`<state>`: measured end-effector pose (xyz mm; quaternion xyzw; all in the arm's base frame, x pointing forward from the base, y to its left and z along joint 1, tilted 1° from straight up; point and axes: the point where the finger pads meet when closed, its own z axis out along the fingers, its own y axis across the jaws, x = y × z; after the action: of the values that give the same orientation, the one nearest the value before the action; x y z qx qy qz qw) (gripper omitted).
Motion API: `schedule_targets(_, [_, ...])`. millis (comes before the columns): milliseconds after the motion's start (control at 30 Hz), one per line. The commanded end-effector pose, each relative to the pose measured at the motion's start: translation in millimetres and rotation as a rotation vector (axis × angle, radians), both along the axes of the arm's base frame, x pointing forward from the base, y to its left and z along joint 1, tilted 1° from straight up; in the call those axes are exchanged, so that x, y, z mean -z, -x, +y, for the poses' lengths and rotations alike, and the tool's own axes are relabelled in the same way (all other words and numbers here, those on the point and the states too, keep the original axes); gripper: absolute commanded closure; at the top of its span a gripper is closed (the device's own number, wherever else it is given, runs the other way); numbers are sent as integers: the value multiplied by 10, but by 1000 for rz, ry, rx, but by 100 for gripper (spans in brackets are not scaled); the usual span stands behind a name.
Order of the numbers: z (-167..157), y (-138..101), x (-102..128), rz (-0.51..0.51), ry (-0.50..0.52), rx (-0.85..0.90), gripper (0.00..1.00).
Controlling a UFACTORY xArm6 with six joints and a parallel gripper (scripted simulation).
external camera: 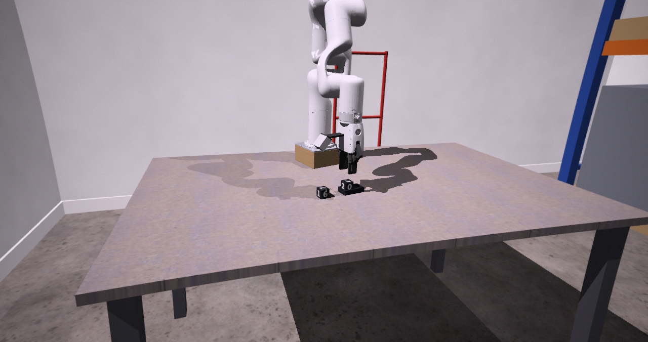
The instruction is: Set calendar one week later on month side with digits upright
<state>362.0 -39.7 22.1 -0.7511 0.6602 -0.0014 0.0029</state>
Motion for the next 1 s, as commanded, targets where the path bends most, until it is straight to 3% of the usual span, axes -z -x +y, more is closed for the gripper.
schedule_targets(0, [-3,-17,64,-4,0,0,51])
schedule_targets(967, [-5,-18,256,-4,0,0,51])
